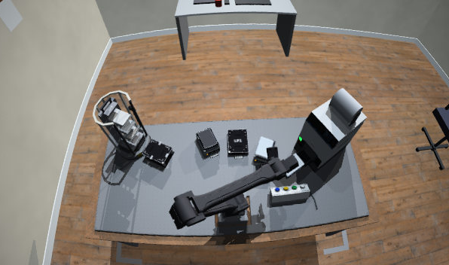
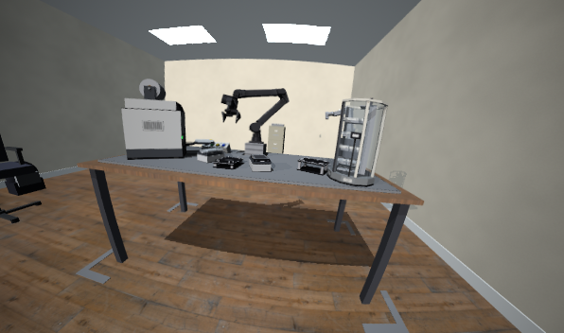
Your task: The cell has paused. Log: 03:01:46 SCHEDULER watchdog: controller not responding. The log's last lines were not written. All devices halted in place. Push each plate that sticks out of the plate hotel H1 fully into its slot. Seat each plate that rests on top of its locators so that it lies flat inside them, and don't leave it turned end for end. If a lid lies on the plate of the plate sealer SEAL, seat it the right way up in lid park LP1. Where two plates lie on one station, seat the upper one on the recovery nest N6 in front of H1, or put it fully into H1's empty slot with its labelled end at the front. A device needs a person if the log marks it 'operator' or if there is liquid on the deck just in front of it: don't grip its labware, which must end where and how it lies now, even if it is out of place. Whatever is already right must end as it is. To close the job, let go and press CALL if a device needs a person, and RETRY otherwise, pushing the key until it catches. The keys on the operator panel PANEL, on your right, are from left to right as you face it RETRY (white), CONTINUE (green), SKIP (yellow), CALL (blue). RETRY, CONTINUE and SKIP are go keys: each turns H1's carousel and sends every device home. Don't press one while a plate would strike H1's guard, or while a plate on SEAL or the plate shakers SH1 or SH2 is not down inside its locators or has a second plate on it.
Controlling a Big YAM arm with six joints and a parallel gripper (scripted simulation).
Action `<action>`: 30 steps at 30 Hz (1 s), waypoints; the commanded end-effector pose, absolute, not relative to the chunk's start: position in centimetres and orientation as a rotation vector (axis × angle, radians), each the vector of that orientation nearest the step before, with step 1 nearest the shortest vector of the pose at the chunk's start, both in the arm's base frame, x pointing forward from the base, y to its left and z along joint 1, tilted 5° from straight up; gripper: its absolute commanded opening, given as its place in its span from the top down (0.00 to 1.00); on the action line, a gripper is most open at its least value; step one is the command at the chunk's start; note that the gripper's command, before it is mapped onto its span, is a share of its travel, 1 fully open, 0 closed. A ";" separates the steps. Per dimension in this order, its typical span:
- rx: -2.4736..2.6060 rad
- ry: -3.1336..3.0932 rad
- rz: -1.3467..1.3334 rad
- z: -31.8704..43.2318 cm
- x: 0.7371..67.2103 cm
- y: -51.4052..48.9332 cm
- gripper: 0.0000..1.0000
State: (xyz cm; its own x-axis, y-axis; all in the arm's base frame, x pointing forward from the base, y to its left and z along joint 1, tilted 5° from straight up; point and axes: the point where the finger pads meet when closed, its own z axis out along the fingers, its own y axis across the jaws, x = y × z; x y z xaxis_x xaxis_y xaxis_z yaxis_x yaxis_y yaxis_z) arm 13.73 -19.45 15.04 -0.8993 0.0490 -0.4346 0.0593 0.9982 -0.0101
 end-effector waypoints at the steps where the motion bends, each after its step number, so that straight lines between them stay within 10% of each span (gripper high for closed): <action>1: 0.074 2.688 -0.041 15.3 13.8 -19.6 0.00; 30: 0.117 2.846 0.118 17.1 20.8 -18.1 0.00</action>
State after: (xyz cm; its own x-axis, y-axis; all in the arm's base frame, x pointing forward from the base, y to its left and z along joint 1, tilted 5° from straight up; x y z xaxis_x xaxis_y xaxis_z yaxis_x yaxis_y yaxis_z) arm 18.63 -17.59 15.06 -0.9512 0.0277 -0.3072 0.0042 0.9970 0.0766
